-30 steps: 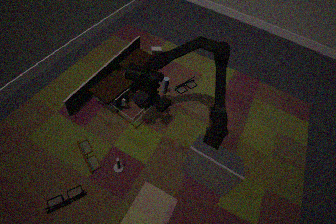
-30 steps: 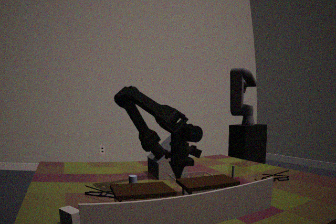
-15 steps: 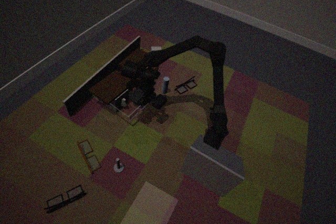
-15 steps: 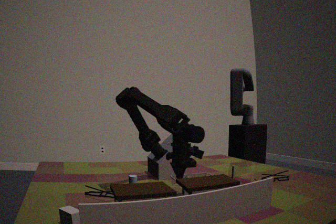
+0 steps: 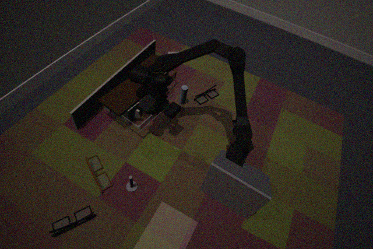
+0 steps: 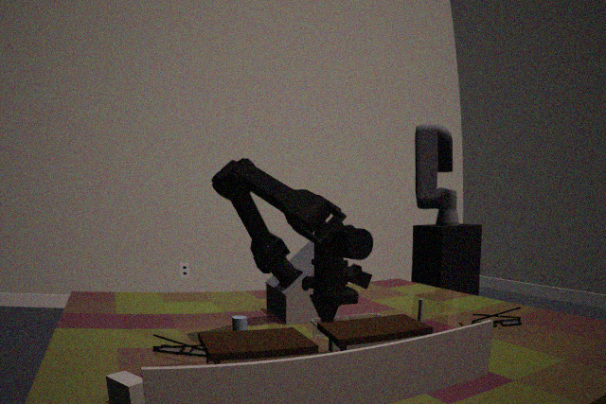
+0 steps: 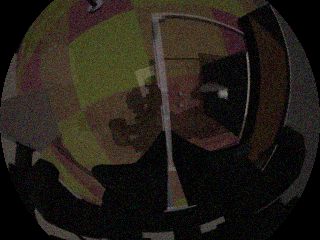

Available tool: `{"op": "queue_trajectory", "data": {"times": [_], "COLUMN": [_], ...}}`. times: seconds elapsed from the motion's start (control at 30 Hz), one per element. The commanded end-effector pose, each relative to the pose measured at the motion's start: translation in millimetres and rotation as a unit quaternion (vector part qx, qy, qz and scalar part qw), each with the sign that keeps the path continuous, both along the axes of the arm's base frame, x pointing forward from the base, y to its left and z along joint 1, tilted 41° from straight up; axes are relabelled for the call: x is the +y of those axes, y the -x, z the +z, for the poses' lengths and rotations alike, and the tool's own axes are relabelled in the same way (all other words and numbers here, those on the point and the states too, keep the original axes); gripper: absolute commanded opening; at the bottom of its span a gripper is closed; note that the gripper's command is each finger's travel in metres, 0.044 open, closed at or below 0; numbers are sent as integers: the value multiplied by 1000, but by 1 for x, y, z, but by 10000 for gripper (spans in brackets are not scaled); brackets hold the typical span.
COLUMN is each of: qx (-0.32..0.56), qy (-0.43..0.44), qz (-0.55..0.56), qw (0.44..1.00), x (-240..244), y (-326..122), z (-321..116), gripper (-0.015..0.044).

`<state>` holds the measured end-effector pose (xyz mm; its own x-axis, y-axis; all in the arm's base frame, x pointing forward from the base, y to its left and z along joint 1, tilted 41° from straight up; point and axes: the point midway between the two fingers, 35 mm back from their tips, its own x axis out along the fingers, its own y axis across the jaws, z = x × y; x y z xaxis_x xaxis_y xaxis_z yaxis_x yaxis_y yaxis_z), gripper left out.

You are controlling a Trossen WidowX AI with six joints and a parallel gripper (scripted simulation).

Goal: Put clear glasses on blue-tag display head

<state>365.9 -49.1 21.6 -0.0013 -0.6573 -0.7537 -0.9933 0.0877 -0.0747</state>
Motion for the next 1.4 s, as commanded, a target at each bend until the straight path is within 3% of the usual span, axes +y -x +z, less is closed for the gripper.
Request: {"op": "queue_trajectory", "data": {"times": [0.0,1.37], "qx": [2,1], "qy": [2,3], "qz": [0,0], "qw": [1000,1000], "x": [-1,-5], "y": [-5,-54], "z": [-1,3], "gripper": [0,0]}}
